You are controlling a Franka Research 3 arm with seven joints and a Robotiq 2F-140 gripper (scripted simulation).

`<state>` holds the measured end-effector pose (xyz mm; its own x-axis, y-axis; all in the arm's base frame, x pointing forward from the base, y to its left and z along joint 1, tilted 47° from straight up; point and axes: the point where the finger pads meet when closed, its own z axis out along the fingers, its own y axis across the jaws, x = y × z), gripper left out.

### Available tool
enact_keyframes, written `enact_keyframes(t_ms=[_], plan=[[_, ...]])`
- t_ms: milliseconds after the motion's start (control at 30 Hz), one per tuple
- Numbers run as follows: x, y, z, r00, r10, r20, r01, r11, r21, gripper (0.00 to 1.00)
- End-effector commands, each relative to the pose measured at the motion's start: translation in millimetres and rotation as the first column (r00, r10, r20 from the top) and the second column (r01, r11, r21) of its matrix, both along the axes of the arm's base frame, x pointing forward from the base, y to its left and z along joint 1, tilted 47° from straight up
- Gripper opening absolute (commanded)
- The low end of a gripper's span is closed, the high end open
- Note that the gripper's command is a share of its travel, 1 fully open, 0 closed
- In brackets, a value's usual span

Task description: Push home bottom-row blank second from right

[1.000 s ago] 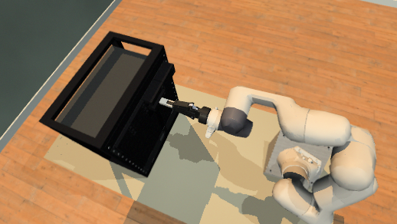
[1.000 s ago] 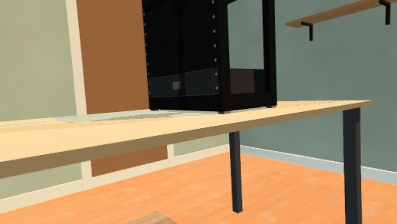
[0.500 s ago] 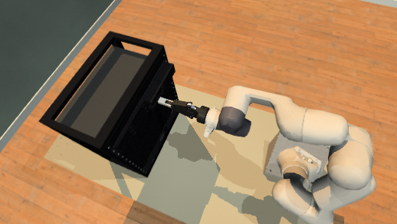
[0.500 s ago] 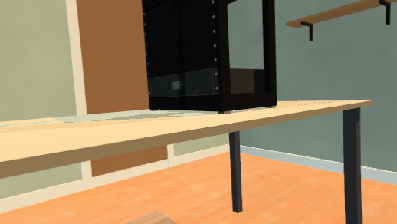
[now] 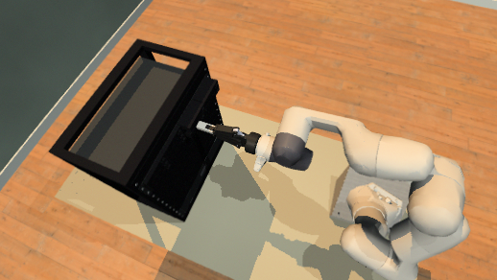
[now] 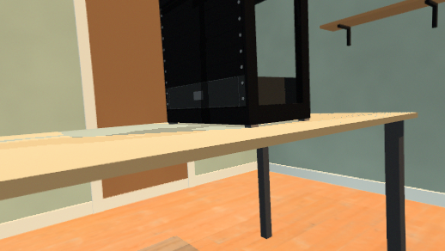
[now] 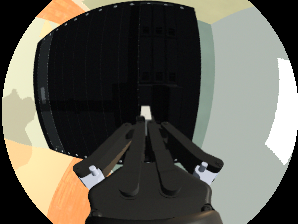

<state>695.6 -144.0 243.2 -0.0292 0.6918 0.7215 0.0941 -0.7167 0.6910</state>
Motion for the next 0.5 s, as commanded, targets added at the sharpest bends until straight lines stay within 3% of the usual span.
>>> enact_keyframes(t_ms=[0,467], plan=[[4.8,-0.5,-1.4,1.000,-0.003,-0.002,0.003,1.000,0.003,0.00],[9.0,-0.2,-1.6,1.000,-0.003,-0.002,0.003,1.000,0.003,0.00]])
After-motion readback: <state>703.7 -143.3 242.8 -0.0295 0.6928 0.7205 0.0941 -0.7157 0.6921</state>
